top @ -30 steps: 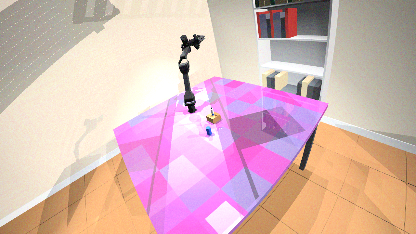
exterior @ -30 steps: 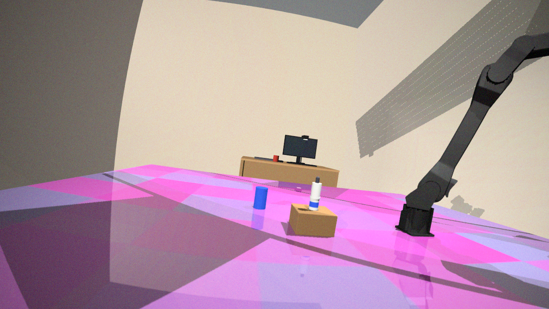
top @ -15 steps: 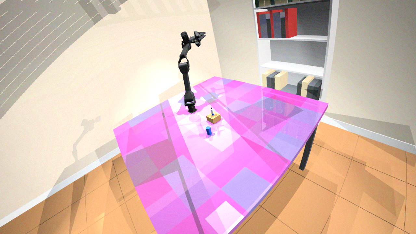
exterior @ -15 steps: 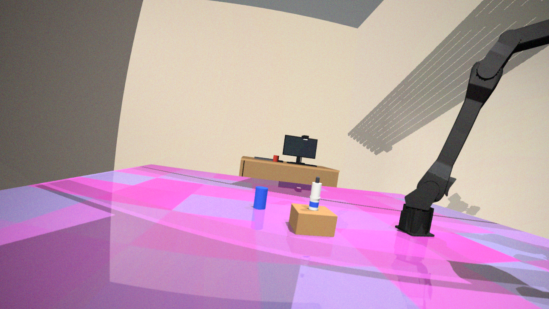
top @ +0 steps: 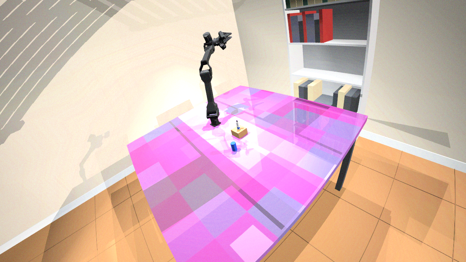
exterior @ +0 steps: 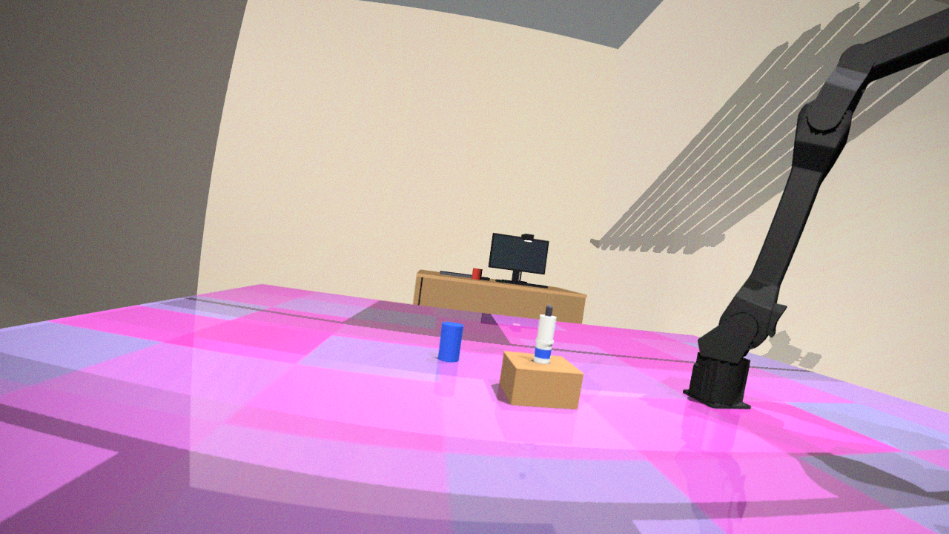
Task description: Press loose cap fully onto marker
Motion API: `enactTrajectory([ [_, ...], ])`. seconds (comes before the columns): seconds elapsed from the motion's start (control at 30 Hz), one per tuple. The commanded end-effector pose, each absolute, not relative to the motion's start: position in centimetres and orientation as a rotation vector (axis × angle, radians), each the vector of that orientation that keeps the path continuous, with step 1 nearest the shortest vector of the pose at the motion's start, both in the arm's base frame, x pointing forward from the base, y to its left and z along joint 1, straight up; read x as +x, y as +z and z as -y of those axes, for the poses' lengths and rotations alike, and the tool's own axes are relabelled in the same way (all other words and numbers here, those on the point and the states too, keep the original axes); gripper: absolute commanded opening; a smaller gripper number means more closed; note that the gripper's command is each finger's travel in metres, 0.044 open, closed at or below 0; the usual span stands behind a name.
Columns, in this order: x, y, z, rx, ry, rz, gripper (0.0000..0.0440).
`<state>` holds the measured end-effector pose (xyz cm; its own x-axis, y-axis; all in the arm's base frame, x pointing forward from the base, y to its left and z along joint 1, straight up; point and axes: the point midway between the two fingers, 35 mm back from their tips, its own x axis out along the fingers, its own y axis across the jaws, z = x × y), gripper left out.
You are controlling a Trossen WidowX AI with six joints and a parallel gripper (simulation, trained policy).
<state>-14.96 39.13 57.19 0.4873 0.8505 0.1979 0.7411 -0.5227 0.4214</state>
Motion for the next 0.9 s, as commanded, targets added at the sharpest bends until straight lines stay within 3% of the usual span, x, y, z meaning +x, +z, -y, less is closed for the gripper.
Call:
enactTrajectory([
  [0.0, -14.4, 57.6, -39.1, 2.455, 0.565, -1.363, 0.0315],
  [0.87, -9.5, 59.5, -38.6, 2.411, 0.579, -1.401, 0.0328],
])
